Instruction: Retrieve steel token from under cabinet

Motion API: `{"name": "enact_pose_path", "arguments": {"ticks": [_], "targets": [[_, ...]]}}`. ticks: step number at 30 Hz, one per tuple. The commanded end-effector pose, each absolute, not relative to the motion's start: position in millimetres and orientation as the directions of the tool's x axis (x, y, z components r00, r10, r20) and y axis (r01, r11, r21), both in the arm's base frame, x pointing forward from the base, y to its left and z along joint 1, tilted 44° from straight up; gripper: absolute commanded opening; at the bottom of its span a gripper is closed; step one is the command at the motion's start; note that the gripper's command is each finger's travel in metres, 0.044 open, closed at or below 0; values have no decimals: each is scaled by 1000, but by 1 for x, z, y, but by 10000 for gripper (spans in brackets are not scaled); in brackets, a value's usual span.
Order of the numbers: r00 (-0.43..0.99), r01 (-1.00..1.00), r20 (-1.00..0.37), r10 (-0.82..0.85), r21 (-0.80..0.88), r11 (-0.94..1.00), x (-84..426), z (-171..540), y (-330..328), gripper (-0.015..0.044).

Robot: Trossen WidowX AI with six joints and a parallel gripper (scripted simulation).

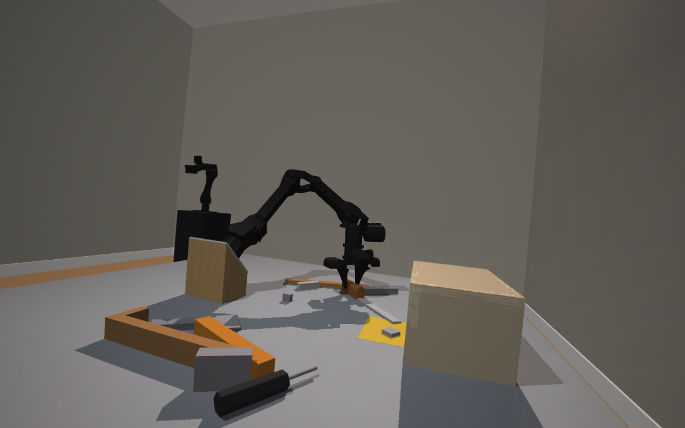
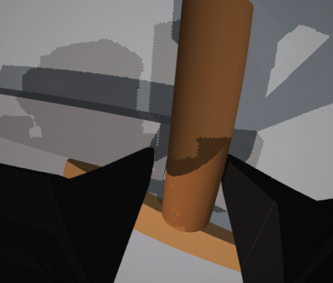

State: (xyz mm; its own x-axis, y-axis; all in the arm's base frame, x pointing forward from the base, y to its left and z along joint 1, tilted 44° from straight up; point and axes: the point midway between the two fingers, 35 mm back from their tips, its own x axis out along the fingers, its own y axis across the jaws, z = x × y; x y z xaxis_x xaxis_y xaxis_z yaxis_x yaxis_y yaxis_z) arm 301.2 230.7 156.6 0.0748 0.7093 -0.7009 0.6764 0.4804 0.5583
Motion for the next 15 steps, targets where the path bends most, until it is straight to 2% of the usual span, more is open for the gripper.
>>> {"name": "enact_pose_path", "arguments": {"ticks": [1, 8, 12, 15], "targets": [[70, 677, -704, 707, 554, 485, 300, 155, 232, 163], [70, 677, -704, 707, 554, 485, 300, 155, 232, 117], [70, 677, -704, 707, 554, 485, 300, 155, 232, 12], [70, 677, -704, 707, 554, 485, 300, 155, 232, 0]]}}
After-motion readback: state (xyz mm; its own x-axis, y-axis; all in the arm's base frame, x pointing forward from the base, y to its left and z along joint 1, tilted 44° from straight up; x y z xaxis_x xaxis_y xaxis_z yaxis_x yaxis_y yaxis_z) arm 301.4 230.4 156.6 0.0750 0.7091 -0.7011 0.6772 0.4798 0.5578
